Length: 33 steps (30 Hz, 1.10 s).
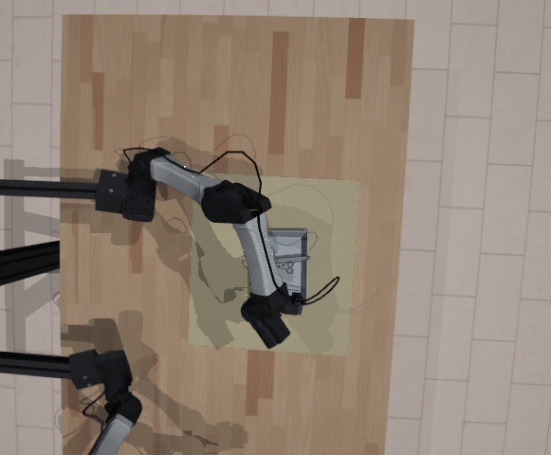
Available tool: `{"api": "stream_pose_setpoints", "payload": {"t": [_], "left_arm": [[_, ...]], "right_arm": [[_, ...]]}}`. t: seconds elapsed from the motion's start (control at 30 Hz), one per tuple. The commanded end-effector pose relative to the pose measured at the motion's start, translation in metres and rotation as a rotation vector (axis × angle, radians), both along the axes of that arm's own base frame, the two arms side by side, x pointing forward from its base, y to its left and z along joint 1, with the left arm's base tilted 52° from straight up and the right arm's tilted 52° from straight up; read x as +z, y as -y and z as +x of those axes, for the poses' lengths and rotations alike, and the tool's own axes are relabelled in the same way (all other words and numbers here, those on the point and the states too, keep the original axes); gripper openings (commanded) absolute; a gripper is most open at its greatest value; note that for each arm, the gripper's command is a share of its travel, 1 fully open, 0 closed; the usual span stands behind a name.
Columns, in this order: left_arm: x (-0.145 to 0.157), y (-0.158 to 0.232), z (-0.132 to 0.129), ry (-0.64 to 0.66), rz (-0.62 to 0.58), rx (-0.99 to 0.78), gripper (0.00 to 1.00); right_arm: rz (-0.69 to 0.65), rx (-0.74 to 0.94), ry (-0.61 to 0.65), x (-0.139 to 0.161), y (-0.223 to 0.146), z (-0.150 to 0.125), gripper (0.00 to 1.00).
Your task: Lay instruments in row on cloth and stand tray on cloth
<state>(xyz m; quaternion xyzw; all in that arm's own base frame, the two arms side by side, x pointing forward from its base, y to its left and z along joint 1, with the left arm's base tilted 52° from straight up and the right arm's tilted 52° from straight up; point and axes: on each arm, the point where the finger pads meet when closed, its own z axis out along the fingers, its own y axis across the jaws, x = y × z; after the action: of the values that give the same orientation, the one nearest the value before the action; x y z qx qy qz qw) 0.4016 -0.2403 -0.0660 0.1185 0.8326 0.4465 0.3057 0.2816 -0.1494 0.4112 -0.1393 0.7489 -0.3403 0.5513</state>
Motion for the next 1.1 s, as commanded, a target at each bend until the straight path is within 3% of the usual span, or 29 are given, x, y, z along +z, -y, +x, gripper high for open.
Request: {"api": "stream_pose_setpoints", "payload": {"t": [0.0,0.3,0.33,0.5,0.57,0.8,1.07], "left_arm": [[0.014,0.016,0.000,0.034,-0.022,-0.026,0.00],[0.014,0.012,0.004,0.036,-0.028,-0.014,0.00],[-0.008,0.016,-0.018,-0.003,0.002,-0.049,0.00],[-0.027,0.020,-0.031,0.039,-0.070,-0.042,0.00],[-0.016,0.029,-0.032,0.093,-0.143,-0.043,0.00],[-0.037,0.024,-0.053,0.118,-0.162,-0.061,0.00],[-0.093,-0.002,-0.102,0.091,-0.193,-0.064,0.00]], "right_arm": [[-0.011,0.006,0.013,0.005,-0.003,-0.001,0.33],[-0.011,0.006,0.013,0.005,-0.003,-0.001,0.33],[-0.011,0.006,0.013,0.005,-0.003,-0.001,0.33],[-0.011,0.006,0.013,0.005,-0.003,-0.001,0.33],[-0.011,0.006,0.013,0.005,-0.003,-0.001,0.33],[-0.011,0.006,0.013,0.005,-0.003,-0.001,0.33],[-0.011,0.006,0.013,0.005,-0.003,-0.001,0.33]]}}
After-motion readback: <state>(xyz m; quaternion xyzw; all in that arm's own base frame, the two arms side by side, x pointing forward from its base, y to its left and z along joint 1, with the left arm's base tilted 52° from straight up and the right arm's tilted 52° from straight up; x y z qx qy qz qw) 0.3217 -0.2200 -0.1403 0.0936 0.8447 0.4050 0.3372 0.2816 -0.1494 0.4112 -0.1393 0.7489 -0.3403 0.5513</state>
